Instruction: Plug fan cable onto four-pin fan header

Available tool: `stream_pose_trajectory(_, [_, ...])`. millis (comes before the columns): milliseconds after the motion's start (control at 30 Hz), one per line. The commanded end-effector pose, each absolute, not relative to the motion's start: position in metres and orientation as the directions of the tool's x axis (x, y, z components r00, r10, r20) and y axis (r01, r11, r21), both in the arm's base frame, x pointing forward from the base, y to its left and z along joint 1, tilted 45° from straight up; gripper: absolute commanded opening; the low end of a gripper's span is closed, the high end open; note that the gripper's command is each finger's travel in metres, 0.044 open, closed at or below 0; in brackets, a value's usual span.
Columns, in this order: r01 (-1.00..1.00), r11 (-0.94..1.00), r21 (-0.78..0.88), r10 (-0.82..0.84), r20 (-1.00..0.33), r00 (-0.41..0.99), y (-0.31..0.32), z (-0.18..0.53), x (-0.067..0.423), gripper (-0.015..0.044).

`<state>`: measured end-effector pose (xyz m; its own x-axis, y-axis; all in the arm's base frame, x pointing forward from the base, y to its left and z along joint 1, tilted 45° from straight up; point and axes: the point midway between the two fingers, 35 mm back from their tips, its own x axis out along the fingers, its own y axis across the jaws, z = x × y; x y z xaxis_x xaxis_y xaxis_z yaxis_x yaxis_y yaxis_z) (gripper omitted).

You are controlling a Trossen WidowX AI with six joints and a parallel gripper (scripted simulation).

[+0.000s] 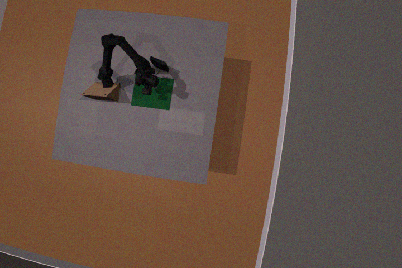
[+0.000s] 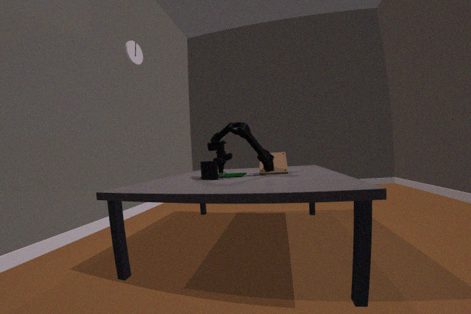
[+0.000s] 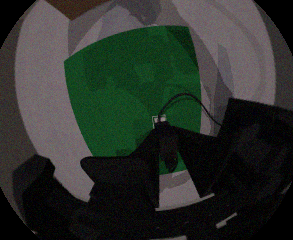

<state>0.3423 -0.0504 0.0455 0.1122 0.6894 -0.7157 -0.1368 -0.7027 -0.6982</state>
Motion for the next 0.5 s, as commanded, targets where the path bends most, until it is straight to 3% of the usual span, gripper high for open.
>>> stream_pose_trajectory(0, [-0.138, -0.700, -0.701, 0.691, -0.713, 0.116, -0.0492, 0.0458, 0.3430, 0.0000])
stream_pose_trajectory(467, [-0.138, -0.700, -0.701, 0.692, -0.713, 0.116, -0.0437, 0.0405, 0.3441, 0.0000])
